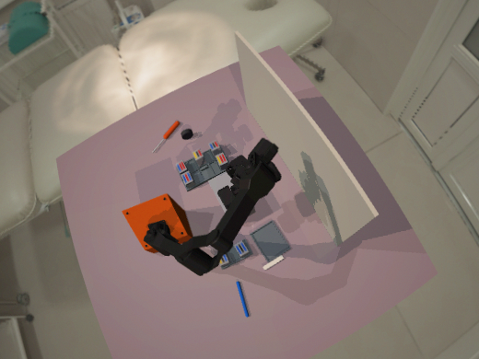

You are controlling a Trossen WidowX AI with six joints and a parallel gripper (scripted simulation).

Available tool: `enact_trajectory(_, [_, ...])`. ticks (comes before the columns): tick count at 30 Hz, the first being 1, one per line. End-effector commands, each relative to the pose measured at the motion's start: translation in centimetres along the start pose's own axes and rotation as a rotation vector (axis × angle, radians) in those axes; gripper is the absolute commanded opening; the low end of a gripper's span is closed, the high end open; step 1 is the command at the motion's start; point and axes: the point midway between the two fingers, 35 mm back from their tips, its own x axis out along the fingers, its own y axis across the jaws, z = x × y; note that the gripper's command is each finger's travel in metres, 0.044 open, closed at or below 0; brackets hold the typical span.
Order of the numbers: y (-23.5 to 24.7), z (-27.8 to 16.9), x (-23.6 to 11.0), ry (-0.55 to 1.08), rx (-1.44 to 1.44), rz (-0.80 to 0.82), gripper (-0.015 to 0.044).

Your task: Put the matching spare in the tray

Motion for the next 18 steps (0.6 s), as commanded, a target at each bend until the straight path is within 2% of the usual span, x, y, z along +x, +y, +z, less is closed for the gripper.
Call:
enact_trajectory(1, [-0.2,-3.6,-0.2,0.011,0.003,-0.009,0.0000])
enact_trajectory(12, [1.3,-13.4,0.2,0.061,0.015,0.012,0.0000])
enact_trajectory(18, [1.4,-13.9,0.2,0.064,0.015,0.014,0.0000])
